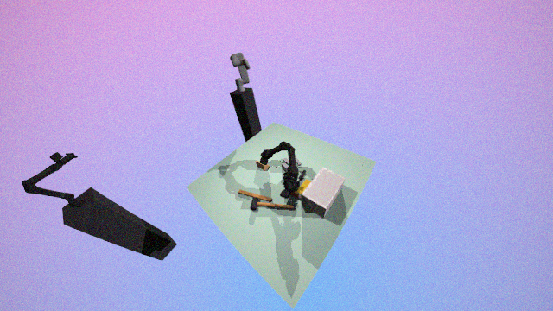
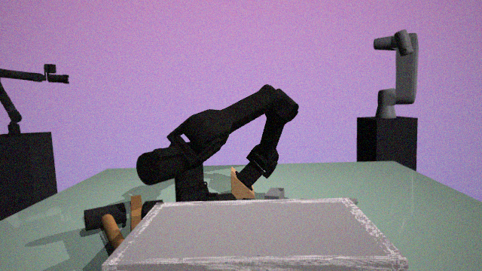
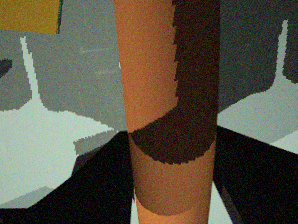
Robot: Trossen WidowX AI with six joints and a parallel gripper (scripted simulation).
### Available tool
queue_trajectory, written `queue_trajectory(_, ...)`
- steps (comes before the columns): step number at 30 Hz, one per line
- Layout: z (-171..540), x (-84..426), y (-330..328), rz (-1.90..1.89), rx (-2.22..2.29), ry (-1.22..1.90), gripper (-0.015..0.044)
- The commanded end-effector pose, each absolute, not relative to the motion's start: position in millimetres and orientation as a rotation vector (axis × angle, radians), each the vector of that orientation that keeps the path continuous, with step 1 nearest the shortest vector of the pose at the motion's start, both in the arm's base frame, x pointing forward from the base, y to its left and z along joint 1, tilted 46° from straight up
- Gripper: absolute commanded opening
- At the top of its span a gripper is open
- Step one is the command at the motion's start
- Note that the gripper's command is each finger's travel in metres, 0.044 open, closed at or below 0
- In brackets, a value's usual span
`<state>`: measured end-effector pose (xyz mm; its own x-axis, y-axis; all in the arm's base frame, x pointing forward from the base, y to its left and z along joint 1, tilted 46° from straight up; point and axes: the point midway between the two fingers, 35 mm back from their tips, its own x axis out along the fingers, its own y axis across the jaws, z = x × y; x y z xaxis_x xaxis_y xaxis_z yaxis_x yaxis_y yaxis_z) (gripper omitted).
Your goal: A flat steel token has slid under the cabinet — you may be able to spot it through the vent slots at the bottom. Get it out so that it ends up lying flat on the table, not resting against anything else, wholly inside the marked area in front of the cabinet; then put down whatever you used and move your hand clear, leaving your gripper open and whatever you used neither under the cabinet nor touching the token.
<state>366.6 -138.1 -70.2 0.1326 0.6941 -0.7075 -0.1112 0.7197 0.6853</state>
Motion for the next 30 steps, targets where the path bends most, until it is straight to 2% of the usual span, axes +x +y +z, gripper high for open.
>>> queue_trajectory(1, -71, 362, -137, 0.633, 0.540, 1.318, 0.0000)
queue_trajectory(30, -79, 331, -139, 0.632, 0.540, 1.319, 0.0000)
